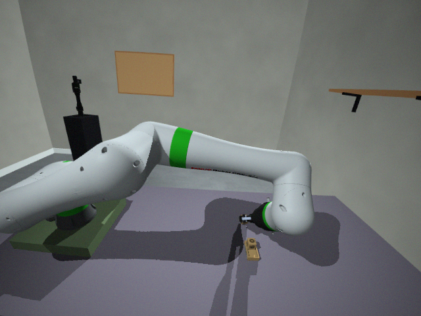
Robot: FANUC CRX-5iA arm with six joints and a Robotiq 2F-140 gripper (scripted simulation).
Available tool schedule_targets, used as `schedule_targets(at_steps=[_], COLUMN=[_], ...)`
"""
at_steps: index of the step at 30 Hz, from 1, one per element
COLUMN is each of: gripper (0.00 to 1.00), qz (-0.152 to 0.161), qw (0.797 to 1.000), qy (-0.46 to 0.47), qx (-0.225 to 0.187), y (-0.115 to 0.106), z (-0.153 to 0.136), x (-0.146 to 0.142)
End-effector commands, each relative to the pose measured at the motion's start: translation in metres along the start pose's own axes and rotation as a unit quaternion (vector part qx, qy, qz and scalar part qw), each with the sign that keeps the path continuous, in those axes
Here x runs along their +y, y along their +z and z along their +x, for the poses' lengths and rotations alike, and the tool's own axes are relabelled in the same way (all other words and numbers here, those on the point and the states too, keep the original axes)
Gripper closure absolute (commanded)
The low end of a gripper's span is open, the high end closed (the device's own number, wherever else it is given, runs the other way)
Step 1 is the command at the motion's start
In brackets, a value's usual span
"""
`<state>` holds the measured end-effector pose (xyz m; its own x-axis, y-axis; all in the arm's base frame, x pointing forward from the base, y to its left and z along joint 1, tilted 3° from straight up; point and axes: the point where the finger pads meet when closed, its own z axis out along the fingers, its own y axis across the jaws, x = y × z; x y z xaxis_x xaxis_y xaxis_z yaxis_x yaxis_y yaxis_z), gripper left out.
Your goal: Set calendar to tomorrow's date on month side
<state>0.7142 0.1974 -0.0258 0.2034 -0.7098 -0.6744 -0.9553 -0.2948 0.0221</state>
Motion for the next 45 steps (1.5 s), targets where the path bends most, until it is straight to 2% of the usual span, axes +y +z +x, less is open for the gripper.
schedule_targets(at_steps=[1, 45], gripper=[0.75, 0.75], qz=[0.0, 0.0], qw=[1.0, 1.0], qy=[0.0, 0.0], qx=[0.0, 0.0], y=[-0.0002, 0.0034], z=[-0.0001, 0.0035], x=[-0.0002, -0.0002])
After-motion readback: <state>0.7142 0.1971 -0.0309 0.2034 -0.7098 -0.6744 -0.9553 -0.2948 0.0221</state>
